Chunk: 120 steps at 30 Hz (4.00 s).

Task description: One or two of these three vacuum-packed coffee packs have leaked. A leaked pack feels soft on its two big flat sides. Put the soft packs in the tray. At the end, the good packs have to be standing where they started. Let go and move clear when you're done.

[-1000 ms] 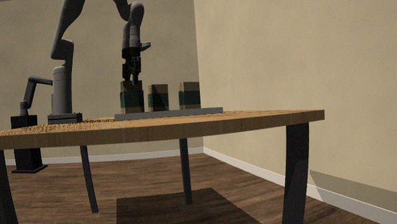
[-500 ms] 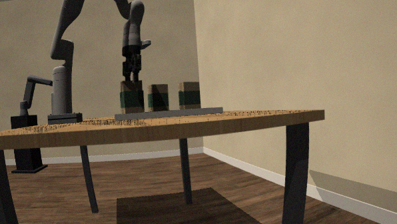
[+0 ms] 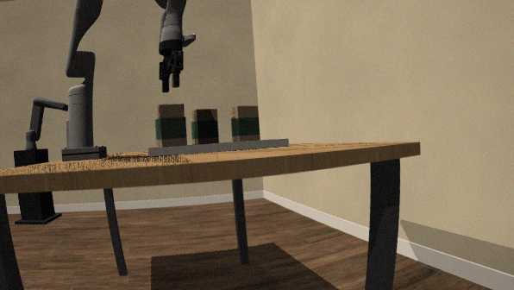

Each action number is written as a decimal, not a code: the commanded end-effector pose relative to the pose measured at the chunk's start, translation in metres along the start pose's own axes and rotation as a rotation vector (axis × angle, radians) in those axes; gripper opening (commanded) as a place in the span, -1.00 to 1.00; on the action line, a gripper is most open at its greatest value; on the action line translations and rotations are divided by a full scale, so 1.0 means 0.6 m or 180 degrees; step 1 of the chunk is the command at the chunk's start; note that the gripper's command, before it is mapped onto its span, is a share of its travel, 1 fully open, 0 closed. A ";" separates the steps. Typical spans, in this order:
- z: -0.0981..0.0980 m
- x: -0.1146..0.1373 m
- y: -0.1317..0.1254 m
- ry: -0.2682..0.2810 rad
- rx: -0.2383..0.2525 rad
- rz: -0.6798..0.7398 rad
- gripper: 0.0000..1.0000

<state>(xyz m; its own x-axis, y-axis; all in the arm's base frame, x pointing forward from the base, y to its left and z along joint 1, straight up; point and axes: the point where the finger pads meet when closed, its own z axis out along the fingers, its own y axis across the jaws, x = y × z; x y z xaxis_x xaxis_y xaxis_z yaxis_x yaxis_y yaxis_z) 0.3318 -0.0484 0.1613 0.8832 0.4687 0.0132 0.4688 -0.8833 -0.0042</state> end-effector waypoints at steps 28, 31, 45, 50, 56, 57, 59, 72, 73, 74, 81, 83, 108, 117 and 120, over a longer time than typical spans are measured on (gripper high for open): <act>-0.012 0.176 -0.085 -0.0005 0.0025 0.0116 0.70; -0.010 0.209 -0.110 -0.0011 0.0023 0.0129 0.70; -0.004 0.306 -0.208 0.0008 -0.0001 0.0124 0.70; -0.003 0.304 -0.208 0.0002 -0.0003 0.0119 0.70; 0.002 0.302 -0.209 -0.0009 -0.0004 0.0113 0.70; 0.006 0.301 -0.209 -0.0010 -0.0005 0.0112 0.70; 0.018 0.301 -0.209 -0.0011 -0.0005 0.0112 0.70; 0.062 0.302 -0.208 -0.0008 -0.0004 0.0114 0.70; 0.061 0.303 -0.208 -0.0006 -0.0004 0.0116 0.70; 0.061 0.303 -0.208 -0.0006 -0.0004 0.0116 0.70; 0.061 0.303 -0.208 -0.0006 -0.0004 0.0116 0.70; 0.061 0.303 -0.208 -0.0006 -0.0004 0.0116 0.70; 0.061 0.304 -0.206 -0.0003 -0.0004 0.0118 0.70; 0.060 0.305 -0.203 0.0000 -0.0003 0.0120 0.70; 0.060 0.305 -0.203 0.0000 -0.0003 0.0120 0.70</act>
<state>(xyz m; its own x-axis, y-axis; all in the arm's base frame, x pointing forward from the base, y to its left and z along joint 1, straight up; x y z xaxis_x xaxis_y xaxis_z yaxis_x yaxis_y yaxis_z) 0.4332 0.1471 0.1287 0.8992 0.4375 0.0082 0.4375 -0.8992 -0.0061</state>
